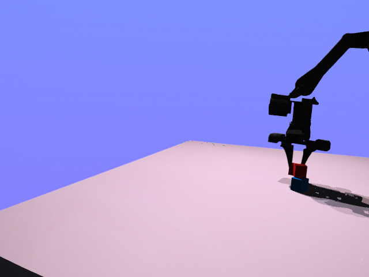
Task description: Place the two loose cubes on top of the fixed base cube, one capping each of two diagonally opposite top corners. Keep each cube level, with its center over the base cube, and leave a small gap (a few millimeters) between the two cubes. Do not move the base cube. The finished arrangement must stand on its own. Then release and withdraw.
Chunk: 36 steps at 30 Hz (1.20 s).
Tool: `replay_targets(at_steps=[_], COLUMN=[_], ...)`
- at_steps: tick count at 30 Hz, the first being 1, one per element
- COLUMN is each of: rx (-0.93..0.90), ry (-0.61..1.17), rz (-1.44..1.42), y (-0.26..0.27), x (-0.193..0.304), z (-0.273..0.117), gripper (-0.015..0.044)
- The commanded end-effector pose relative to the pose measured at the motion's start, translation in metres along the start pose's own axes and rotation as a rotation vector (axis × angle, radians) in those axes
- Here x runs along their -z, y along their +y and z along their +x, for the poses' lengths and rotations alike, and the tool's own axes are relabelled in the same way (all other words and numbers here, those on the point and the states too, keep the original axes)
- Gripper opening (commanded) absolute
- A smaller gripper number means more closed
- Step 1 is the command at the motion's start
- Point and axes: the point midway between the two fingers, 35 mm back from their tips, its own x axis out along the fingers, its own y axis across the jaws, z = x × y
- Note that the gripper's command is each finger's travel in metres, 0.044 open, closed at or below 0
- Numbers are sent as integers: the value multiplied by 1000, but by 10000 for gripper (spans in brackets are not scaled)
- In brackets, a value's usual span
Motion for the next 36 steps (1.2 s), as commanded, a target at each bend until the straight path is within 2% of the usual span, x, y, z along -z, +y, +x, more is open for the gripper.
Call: replay_targets(at_steps=[1, 36], rx=[6, -12], ry=[-5, 2], rz=[-4, 2], y=[-2, -3], x=[-1, 0], z=[-8, -66], gripper=[105, 105])
